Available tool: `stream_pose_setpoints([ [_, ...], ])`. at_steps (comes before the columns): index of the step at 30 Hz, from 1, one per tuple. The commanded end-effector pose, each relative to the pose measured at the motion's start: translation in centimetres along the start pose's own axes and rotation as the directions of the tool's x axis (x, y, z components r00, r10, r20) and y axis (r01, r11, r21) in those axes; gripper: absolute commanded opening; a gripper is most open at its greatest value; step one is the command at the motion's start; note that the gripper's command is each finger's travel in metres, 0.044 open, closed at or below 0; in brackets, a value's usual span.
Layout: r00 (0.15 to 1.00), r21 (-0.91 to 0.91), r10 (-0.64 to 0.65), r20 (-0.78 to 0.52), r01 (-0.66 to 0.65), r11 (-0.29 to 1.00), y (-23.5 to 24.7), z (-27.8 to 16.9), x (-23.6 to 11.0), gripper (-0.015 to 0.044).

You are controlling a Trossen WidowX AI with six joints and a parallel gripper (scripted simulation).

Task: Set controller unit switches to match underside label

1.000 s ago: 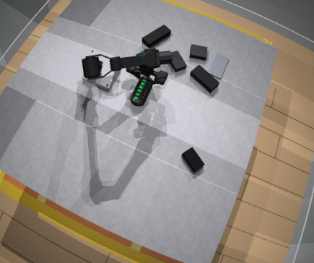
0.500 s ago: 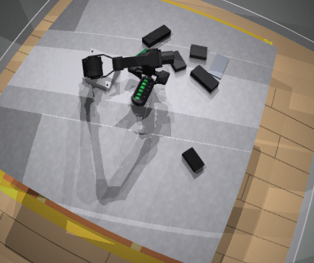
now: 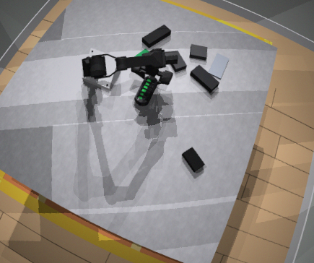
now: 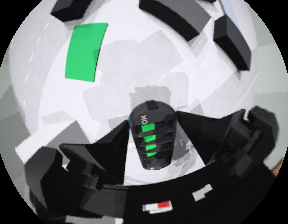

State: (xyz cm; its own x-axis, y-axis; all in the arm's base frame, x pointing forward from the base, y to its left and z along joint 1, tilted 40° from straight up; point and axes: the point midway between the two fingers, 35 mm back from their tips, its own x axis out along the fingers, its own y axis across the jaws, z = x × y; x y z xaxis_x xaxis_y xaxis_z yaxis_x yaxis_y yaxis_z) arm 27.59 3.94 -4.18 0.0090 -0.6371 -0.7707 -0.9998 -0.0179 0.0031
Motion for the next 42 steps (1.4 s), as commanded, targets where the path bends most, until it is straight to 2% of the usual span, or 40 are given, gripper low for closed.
stream_pose_setpoints([
  [1,1.0,0.001,-0.009,0.001,0.009,1.0,-0.8,0.4,0.0,0.0],
  [42,1.0,0.003,-0.012,0.002,0.012,1.0,-4.5,2.1,-0.1,0.0],
])
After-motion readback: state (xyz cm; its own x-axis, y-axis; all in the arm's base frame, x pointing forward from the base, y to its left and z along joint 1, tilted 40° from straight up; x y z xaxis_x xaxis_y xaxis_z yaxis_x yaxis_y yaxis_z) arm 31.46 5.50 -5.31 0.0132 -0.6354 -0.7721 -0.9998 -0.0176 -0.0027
